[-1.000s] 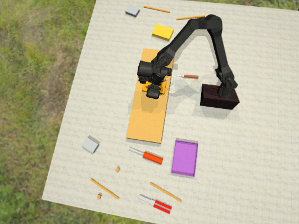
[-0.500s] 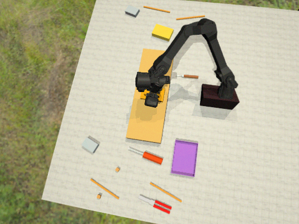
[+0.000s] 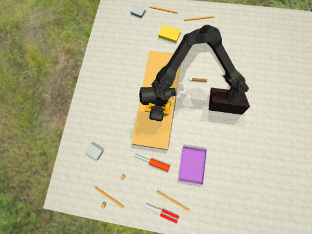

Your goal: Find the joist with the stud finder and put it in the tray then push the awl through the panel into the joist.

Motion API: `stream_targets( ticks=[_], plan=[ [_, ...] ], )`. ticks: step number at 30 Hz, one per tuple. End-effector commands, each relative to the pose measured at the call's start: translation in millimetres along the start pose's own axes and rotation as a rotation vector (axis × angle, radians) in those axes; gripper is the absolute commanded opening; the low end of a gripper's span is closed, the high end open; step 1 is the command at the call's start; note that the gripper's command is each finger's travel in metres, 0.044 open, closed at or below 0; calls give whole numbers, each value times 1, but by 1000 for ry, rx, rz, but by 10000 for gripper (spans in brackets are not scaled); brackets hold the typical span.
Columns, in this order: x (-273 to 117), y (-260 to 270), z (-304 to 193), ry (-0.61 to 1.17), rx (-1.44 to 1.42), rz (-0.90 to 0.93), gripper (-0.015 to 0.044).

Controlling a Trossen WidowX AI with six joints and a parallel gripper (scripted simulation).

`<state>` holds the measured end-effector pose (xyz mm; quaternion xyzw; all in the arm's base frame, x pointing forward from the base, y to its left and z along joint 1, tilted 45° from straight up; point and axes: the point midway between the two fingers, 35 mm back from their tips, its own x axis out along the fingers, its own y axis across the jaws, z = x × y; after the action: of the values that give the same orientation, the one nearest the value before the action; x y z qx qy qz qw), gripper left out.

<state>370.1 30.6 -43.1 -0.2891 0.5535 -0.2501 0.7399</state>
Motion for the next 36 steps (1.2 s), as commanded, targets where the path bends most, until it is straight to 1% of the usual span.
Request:
stream_targets(
  ticks=[1, 36],
  plan=[
    [0, 15, 0, 0, -4, 7, 0],
    [-2, 116, 0, -1, -1, 13, 0]
  ],
)
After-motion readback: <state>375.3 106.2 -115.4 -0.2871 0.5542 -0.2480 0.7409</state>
